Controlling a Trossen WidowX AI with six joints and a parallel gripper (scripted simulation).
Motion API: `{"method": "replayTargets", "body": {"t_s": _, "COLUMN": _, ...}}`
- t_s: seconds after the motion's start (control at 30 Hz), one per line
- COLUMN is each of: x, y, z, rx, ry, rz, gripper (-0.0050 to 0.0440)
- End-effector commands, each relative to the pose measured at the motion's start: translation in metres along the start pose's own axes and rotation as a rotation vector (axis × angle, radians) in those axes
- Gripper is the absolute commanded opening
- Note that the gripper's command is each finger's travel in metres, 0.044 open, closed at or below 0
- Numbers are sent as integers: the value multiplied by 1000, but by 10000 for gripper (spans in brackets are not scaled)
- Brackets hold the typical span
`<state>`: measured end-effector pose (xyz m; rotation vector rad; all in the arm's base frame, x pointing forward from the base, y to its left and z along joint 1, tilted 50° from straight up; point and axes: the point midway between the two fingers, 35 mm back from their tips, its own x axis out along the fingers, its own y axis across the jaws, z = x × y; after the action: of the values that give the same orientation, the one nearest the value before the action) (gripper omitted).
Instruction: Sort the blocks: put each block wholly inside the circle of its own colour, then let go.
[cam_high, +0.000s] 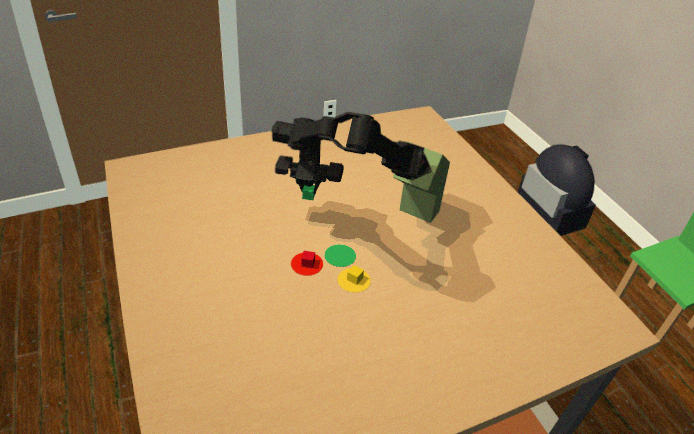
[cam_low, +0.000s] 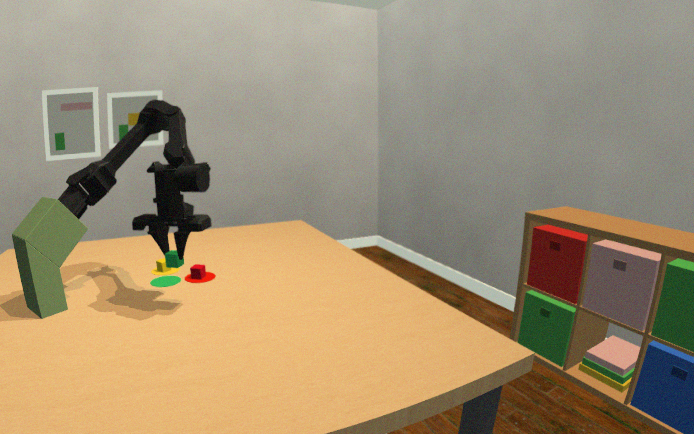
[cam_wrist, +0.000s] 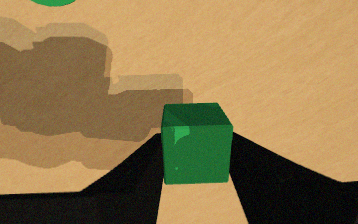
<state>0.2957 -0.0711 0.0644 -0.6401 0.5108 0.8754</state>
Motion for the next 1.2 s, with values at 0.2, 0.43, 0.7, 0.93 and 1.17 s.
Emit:
{"method": "replayTargets", "body": {"t_s": 0.2, "x": -19, "y": -4, "z": 4, "rx": -24, "ry": 0, "rz": -13, "gripper": 105}}
{"method": "replayTargets", "body": {"t_s": 0.43, "x": -8, "y": 10, "z": 18, "rx": -15, "ry": 17, "rz": 15, "gripper": 105}}
{"method": "replayTargets", "body": {"t_s": 0.7, "x": -1, "y": 20, "z": 34, "rx": -19, "ry": 31, "rz": 27, "gripper": 105}}
{"method": "replayTargets", "body": {"t_s": 0.93, "x": 7, "y": 32, "z": 51, "rx": -24, "ry": 45, "rz": 35, "gripper": 105}}
{"method": "replayTargets", "body": {"t_s": 1.17, "x": 11, "y": 42, "z": 63, "rx": -26, "ry": 51, "rz": 36, "gripper": 105}}
